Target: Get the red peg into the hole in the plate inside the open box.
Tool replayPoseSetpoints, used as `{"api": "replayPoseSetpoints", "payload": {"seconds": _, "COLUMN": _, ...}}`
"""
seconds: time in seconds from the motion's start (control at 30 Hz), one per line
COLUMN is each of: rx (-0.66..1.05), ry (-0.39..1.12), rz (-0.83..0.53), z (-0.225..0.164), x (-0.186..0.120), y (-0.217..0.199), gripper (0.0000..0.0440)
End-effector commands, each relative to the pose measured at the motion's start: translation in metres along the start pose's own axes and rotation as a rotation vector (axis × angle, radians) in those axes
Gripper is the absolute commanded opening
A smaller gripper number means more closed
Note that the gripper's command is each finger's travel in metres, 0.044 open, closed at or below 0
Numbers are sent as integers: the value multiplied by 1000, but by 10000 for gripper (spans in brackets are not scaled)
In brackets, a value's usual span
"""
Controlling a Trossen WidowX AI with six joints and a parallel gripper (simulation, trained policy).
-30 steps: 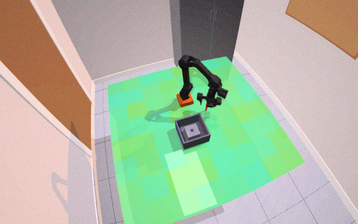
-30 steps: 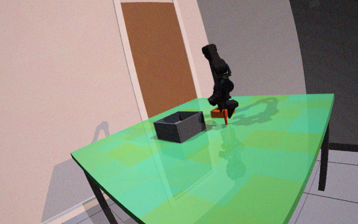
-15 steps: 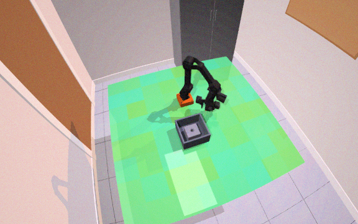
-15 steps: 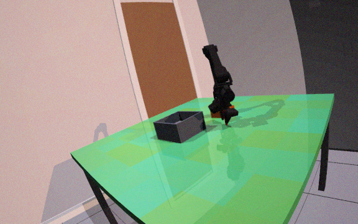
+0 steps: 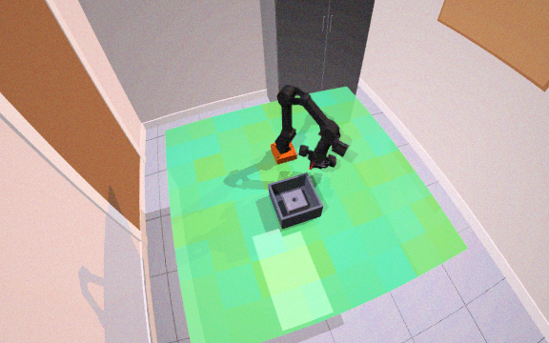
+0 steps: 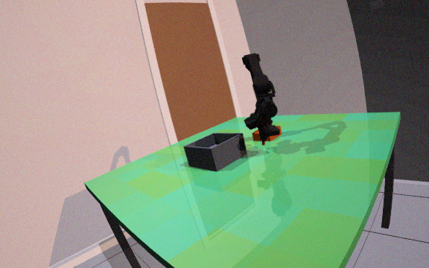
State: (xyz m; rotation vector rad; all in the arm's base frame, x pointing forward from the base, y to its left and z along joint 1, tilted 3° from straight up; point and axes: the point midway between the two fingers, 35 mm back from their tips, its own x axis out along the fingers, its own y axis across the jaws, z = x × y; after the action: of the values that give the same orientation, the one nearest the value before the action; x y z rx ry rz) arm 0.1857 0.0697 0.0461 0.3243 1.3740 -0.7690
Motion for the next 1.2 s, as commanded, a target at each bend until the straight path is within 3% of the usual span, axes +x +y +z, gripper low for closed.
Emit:
{"api": "replayPoseSetpoints", "payload": {"seconds": 0.0, "rx": 1, "ry": -31, "rz": -2, "z": 9, "x": -10, "y": -5, "gripper": 0}}
{"api": "replayPoseSetpoints", "payload": {"seconds": 0.5, "rx": 135, "ry": -147, "rz": 24, "z": 66, "x": -63, "y": -22, "gripper": 0}}
{"api": "replayPoseSetpoints", "payload": {"seconds": 1.17, "rx": 335, "ry": -186, "rz": 26, "z": 153, "x": -56, "y": -49, "gripper": 0}}
